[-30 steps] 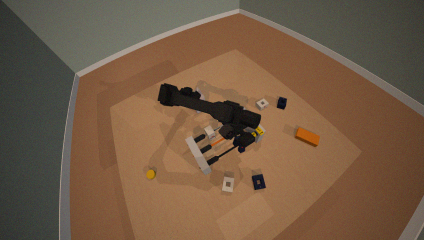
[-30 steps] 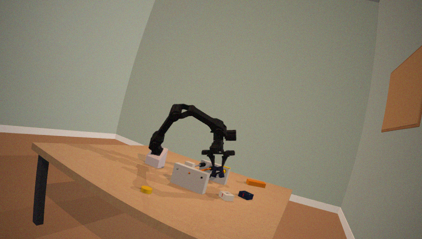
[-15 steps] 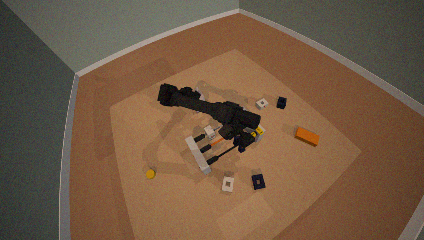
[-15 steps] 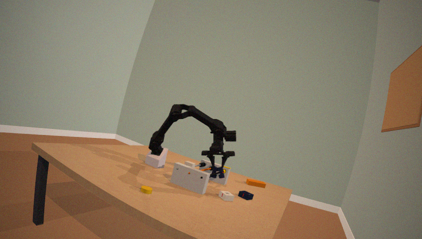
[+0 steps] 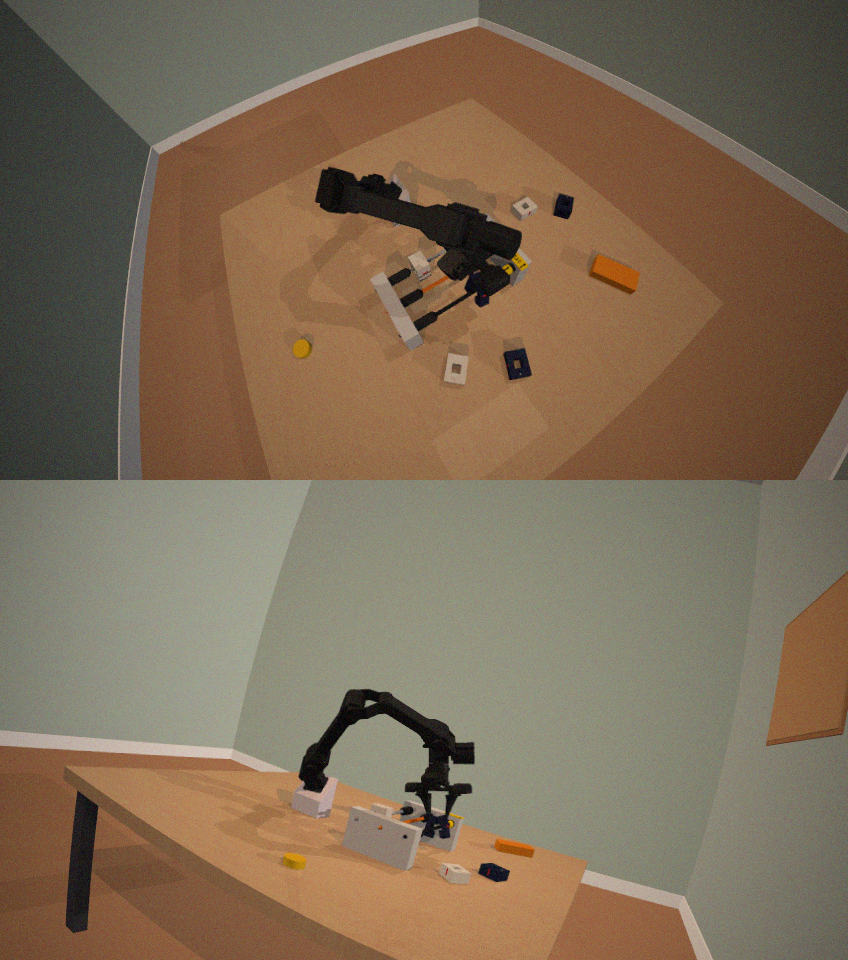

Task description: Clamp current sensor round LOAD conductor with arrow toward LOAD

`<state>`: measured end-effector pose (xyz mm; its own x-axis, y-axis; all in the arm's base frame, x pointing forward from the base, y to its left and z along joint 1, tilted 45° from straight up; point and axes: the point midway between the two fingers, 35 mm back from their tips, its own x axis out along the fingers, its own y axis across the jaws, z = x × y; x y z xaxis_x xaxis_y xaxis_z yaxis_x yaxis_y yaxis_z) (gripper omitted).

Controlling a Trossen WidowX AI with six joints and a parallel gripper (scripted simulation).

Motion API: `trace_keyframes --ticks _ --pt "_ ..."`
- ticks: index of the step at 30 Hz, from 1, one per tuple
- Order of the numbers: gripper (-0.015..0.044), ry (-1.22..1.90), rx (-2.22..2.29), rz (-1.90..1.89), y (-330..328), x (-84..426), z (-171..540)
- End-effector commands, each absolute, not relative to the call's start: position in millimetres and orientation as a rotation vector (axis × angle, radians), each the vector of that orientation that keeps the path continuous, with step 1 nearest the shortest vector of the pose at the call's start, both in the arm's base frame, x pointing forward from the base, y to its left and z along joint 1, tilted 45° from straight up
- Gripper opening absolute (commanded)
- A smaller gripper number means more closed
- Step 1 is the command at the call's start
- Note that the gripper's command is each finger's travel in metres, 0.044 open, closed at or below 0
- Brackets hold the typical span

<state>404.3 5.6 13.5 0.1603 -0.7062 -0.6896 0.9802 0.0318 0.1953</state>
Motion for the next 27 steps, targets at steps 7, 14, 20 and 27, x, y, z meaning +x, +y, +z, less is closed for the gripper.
trace_keyframes --ticks 7,14,20,27 --pt "0.0000 0.466 0.737 -1.372 6.4 404.5 13.9" --pt "0.0000 0.466 0.737 -1.372 6.4 404.5 13.9" --pt "0.0000 0.471 0.735 -1.380 6.3 405.4 13.8" --pt "0.0000 0.498 0.726 -1.434 5.7 411.0 13.0"
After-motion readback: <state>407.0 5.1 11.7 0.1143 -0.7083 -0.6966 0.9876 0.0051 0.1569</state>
